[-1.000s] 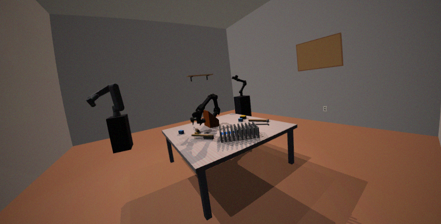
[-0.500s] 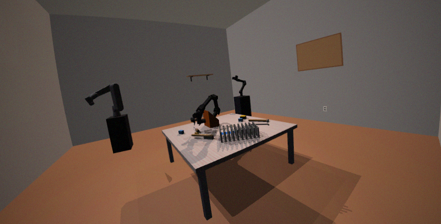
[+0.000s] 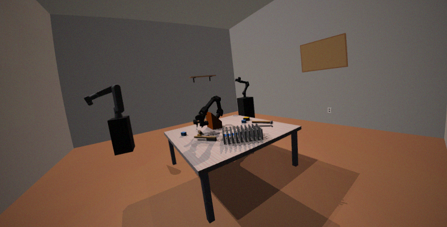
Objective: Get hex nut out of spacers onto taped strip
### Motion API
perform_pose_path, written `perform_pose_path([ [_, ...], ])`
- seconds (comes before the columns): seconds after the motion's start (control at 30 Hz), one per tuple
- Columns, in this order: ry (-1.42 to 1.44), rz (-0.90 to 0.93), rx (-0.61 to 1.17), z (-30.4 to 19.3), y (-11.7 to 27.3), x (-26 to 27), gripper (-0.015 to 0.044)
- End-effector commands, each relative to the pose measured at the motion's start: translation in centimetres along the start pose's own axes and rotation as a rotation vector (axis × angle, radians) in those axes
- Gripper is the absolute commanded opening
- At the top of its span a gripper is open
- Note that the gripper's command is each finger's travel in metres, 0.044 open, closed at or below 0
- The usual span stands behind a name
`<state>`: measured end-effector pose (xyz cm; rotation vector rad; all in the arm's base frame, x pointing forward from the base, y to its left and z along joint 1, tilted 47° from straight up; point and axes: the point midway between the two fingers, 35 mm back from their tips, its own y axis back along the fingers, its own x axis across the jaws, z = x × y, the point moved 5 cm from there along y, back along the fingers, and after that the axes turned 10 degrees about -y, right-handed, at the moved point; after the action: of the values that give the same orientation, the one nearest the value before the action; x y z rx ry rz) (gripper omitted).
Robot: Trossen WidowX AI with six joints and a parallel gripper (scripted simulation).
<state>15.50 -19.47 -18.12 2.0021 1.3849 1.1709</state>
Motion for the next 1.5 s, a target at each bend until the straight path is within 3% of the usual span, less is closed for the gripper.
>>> perform_pose_path([
  [0.0,-0.001,0.003,0.001,0.4,-0.7,0.4,0.028],
  [1.17,0.001,0.005,0.001,2.5,-5.4,2.4,0.028],
  [1.47,0.001,0.005,0.001,2.5,-5.4,2.4,0.022],
])
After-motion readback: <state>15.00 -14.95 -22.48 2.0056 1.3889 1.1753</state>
